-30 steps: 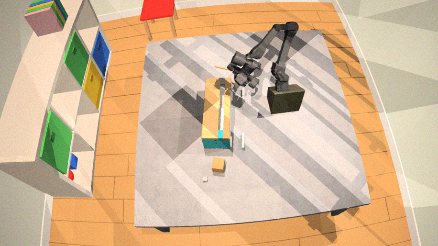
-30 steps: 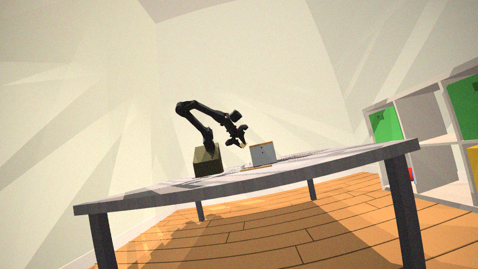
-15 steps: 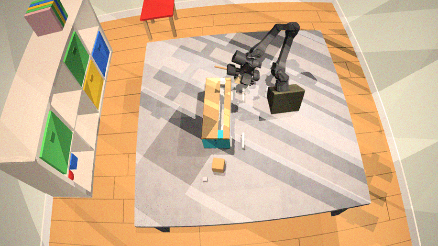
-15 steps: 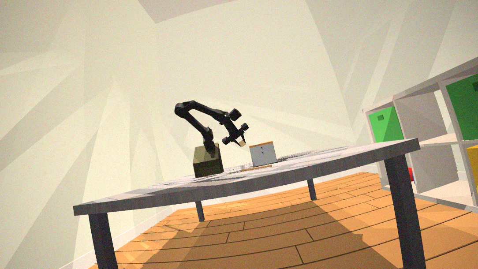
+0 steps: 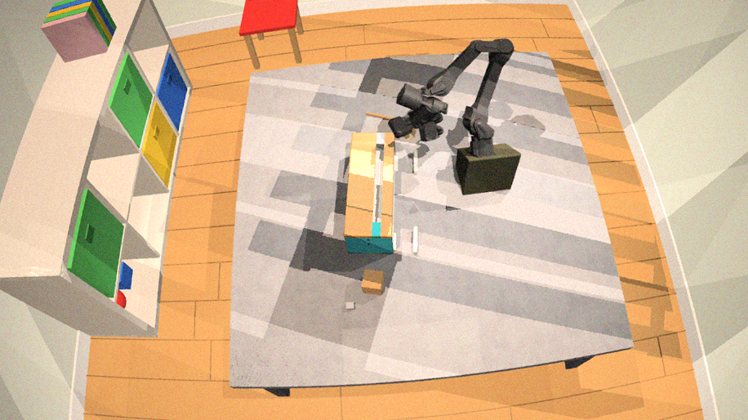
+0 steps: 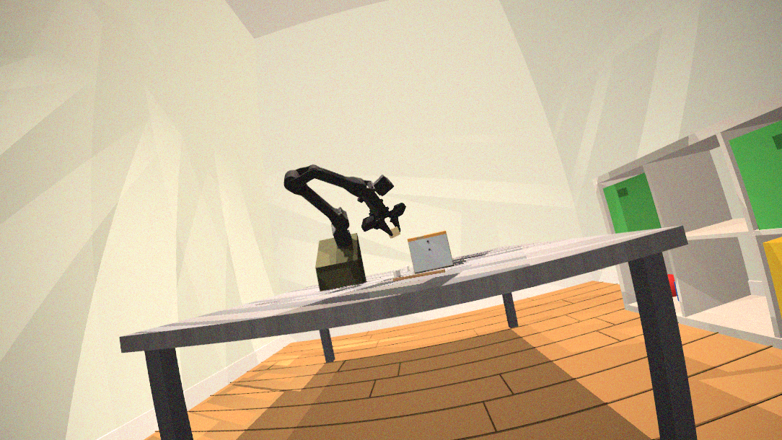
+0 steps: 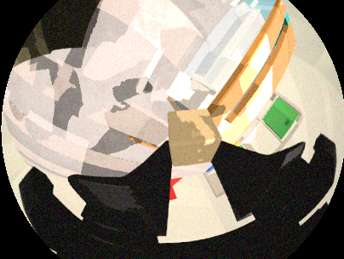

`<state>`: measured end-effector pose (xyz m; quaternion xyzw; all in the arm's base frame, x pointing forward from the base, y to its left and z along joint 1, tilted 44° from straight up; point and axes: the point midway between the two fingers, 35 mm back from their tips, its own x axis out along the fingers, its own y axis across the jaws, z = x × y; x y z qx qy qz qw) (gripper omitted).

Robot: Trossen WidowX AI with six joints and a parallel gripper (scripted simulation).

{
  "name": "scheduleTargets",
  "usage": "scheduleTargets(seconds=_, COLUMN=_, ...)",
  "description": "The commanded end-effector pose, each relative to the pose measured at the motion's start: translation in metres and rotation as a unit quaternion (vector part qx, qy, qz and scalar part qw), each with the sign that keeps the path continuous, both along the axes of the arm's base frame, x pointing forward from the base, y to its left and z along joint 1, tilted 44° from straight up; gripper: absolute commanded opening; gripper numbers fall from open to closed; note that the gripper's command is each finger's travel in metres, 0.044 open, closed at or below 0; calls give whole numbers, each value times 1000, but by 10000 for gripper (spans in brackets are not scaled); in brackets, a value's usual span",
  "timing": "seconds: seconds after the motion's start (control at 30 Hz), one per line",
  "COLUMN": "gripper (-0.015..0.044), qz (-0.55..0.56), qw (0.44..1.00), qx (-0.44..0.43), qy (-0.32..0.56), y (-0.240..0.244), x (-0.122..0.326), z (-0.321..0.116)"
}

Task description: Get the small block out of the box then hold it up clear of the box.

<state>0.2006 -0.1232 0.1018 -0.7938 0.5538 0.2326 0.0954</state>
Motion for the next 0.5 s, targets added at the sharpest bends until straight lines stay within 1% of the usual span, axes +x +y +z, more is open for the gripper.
scheduleTargets(seconds=0.0, gripper=0, qz=34, qw=998, qx=-25, qy=55, y=1, x=1, z=6)
scheduleTargets(seconds=0.33, gripper=0, qz=118, qw=968, qx=-86, qy=206, y=4, x=-1, z=13)
scheduleTargets(seconds=0.47, gripper=0, qz=130, qw=960, qx=-94, qy=228, y=4, x=-1, z=14)
